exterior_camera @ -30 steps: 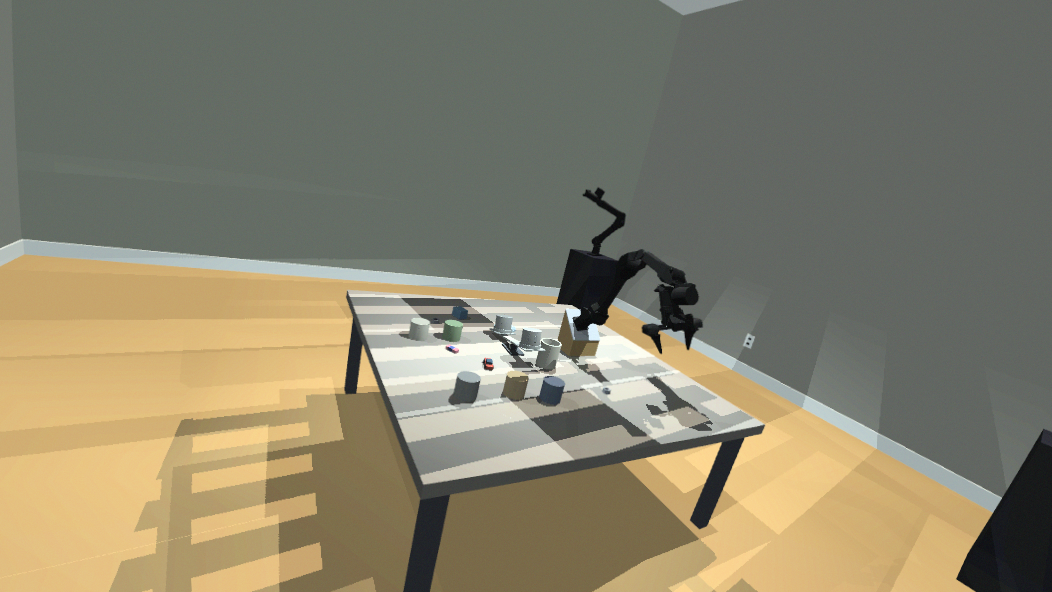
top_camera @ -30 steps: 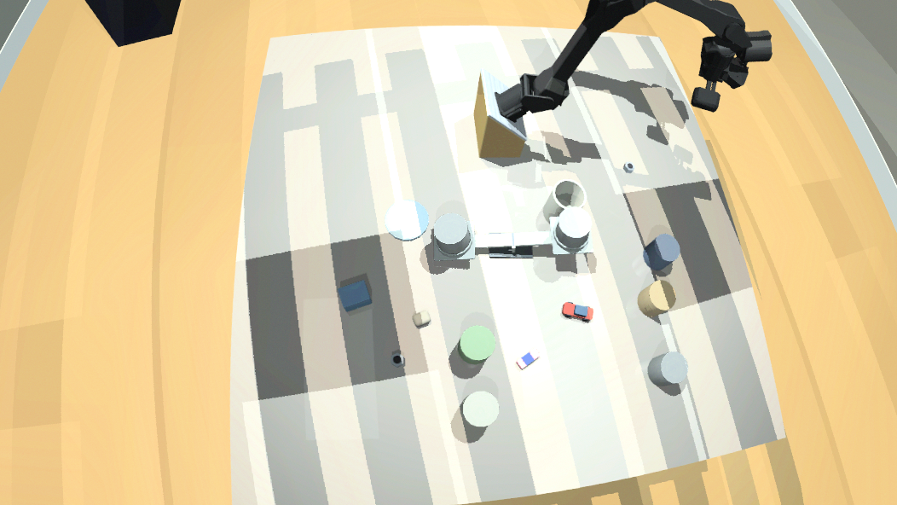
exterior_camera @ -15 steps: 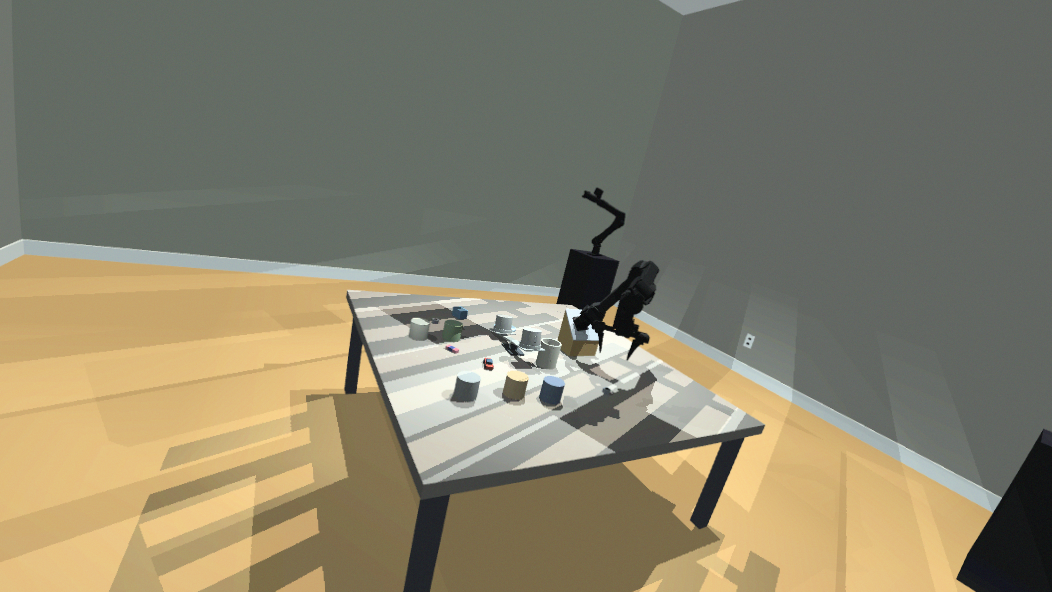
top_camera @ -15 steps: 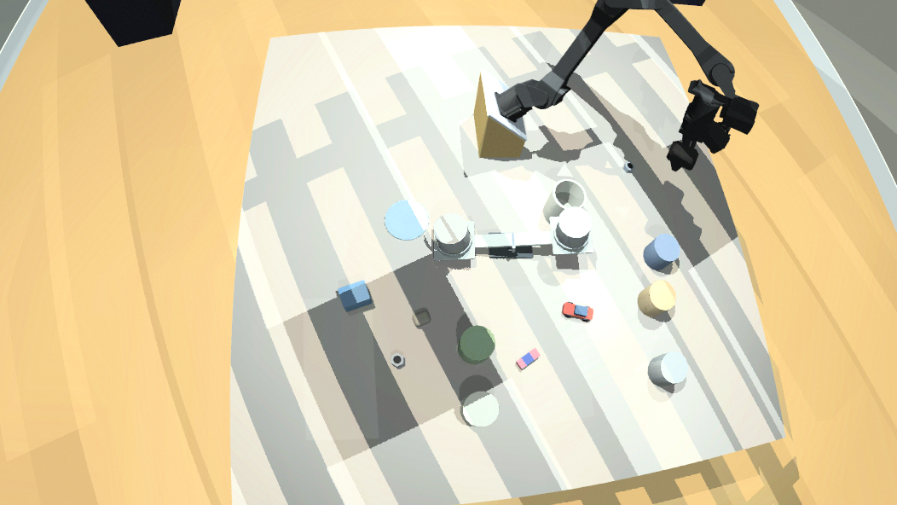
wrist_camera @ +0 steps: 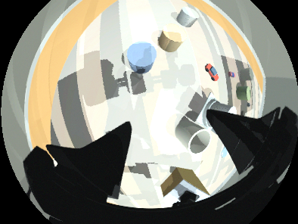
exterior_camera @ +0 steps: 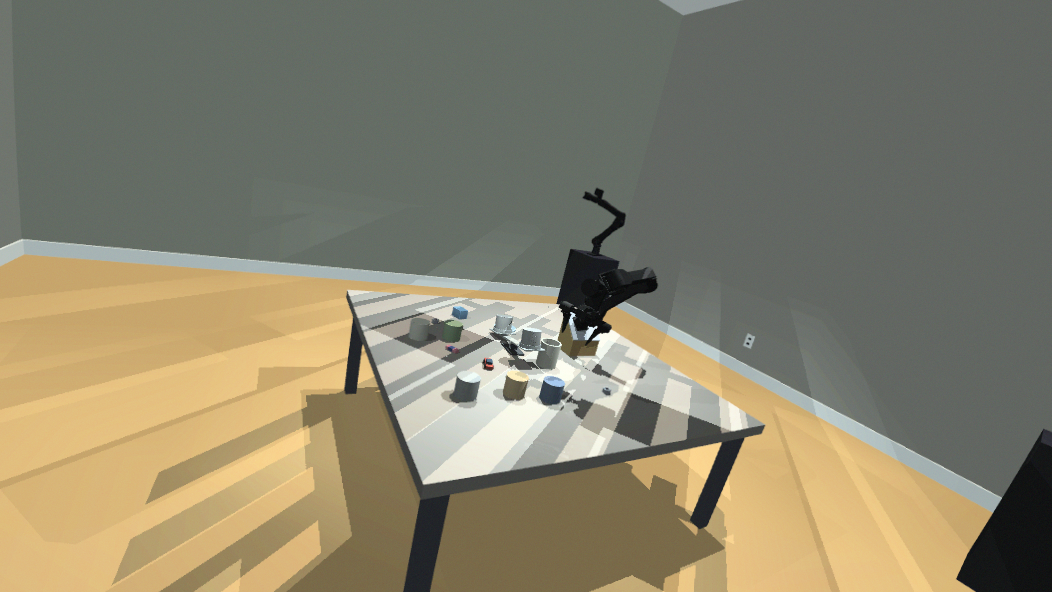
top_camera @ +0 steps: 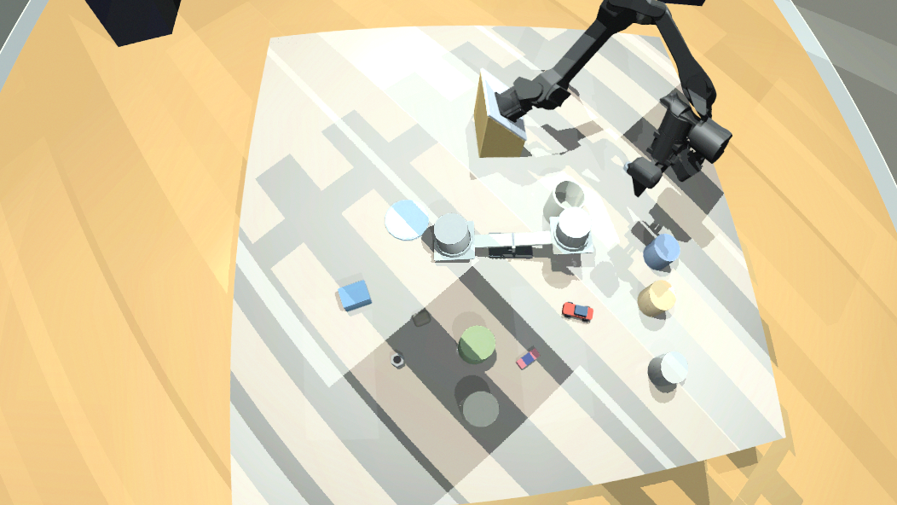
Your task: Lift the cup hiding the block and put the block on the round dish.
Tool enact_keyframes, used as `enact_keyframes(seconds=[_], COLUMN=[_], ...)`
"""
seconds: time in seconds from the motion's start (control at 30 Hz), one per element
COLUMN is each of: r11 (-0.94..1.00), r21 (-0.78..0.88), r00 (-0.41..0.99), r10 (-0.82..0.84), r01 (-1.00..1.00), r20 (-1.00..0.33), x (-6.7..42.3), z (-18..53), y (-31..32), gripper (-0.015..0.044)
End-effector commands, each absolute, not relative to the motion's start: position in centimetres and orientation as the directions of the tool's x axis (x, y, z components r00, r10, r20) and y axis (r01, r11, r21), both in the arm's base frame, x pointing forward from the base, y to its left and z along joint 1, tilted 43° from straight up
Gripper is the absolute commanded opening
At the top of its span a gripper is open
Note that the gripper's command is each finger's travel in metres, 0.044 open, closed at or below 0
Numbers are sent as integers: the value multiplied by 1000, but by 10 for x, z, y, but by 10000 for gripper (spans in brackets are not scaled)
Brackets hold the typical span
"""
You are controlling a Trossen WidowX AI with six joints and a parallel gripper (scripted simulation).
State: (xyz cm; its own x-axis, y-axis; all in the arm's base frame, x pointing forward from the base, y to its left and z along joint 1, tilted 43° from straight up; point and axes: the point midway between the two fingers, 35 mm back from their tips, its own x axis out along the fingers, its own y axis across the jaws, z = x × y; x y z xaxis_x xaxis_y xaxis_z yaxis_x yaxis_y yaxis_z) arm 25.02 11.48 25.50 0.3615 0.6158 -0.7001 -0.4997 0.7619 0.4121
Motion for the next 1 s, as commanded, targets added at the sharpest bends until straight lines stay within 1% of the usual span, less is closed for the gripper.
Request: enact_keyframes(seconds=[0.0, 0.2, 0.4, 0.73, 0.97], r11=[781, 828, 844, 808, 752], r21=[425, 453, 497, 590, 650], r00=[364, 408, 457, 582, 702], r10=[600, 558, 529, 483, 406], r01=[-457, -330, -200, -7, 109], r20=[-712, -723, -715, -655, -586], x=[255, 261, 253, 216, 181], z=[240, 206, 174, 131, 109], y=[98, 44, -8, -74, -104], gripper=[440, 440, 440, 440, 440])
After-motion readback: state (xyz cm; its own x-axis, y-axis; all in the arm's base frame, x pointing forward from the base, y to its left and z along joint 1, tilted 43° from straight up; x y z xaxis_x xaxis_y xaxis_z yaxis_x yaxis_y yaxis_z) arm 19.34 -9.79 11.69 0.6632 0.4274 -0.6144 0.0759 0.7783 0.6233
